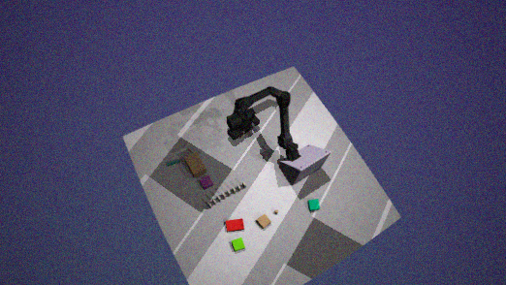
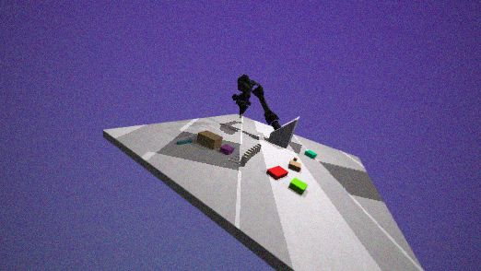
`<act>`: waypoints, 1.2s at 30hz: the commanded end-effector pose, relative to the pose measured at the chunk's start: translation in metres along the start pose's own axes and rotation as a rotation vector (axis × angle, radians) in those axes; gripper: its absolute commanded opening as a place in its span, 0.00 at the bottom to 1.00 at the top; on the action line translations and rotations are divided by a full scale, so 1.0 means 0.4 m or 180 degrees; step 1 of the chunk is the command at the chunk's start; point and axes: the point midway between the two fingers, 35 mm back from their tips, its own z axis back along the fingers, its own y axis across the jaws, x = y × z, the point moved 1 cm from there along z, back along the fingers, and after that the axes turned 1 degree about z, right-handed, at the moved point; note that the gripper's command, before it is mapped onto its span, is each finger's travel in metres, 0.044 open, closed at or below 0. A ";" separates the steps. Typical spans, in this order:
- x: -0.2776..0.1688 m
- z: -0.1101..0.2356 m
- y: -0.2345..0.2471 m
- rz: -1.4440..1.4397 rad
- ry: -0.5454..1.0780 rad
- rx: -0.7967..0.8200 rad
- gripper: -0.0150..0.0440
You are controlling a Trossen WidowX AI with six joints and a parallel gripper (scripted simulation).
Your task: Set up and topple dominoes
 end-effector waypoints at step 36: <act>-0.521 -0.248 0.307 0.4418 0.0153 -0.0073 0.44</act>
